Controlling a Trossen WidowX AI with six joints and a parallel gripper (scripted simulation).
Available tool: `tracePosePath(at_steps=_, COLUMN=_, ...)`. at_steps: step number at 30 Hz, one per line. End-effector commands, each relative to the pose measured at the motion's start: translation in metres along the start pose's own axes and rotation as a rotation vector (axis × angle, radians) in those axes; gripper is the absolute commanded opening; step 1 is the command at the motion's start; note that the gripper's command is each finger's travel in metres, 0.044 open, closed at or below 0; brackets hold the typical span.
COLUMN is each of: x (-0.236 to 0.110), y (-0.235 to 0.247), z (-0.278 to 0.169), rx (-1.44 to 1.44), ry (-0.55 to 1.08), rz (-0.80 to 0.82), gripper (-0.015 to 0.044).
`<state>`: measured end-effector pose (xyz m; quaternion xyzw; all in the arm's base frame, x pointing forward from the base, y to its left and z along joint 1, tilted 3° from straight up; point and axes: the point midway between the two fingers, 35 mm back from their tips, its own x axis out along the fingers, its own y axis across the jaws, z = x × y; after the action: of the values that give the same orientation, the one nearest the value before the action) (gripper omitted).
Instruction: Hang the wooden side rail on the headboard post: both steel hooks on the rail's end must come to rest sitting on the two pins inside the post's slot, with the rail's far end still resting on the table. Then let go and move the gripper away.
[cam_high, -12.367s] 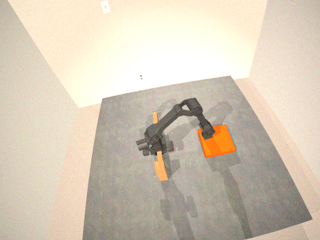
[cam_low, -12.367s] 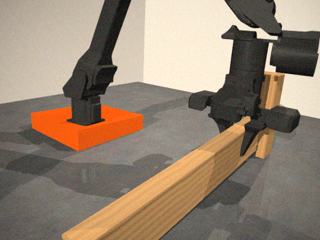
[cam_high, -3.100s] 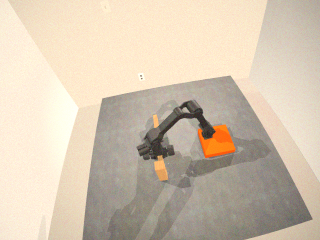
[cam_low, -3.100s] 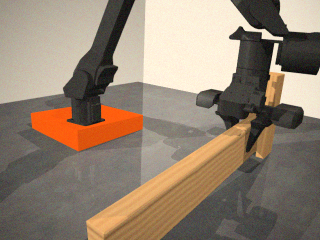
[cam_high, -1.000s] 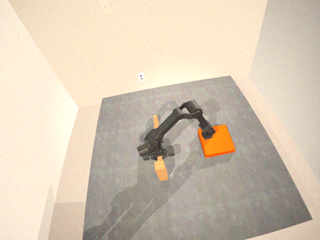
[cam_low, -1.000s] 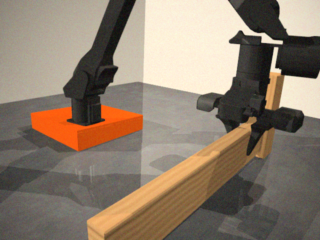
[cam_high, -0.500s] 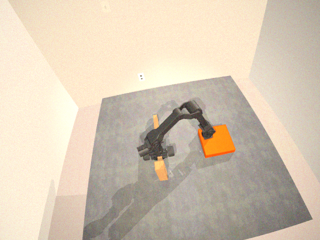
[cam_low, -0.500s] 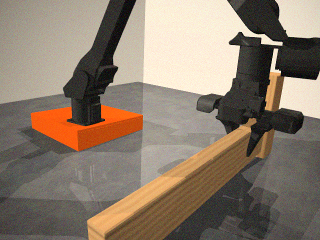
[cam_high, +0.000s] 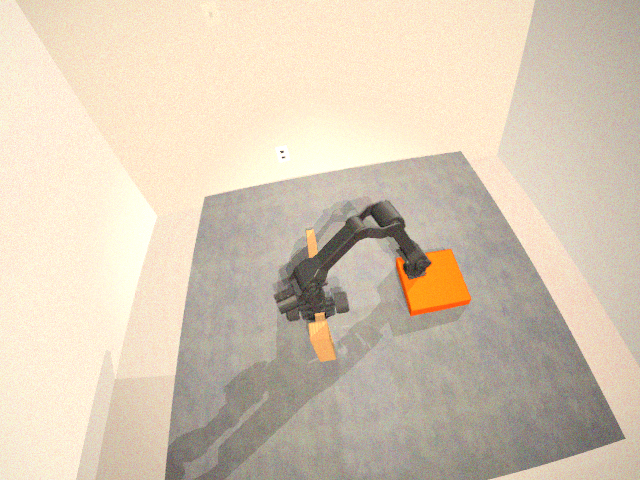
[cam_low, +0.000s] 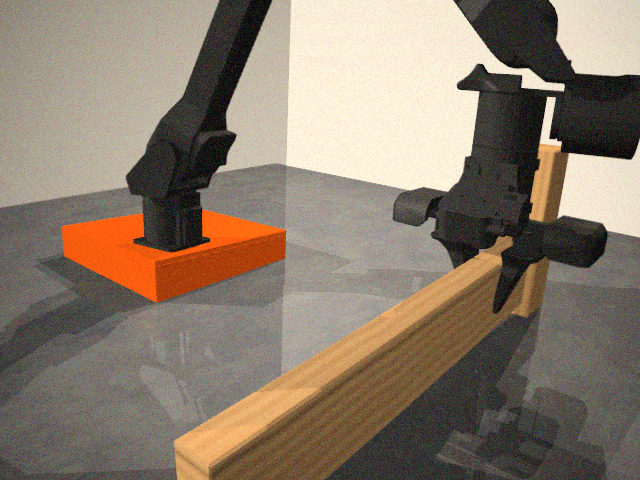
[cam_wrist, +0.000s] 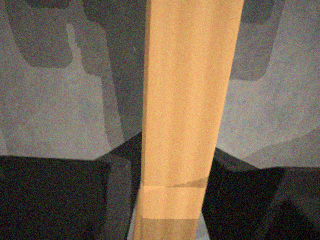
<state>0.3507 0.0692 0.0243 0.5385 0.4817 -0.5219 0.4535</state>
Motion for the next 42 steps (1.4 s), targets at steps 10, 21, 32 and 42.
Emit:
tracePosePath(at_steps=10, x=0.000, y=0.000, z=0.000, rx=0.000, ry=0.000, rz=0.000, gripper=0.0263)
tracePosePath(at_steps=21, x=-0.040, y=0.000, z=0.000, rx=-0.003, ry=0.008, rz=0.004, gripper=0.0440)
tracePosePath(at_steps=32, x=-0.040, y=0.000, z=0.020, rx=-0.003, ry=0.006, rz=0.004, gripper=0.0440)
tracePosePath(at_steps=42, x=-0.038, y=0.002, z=0.027, rx=0.006, ry=0.003, rz=-0.001, gripper=0.0440)
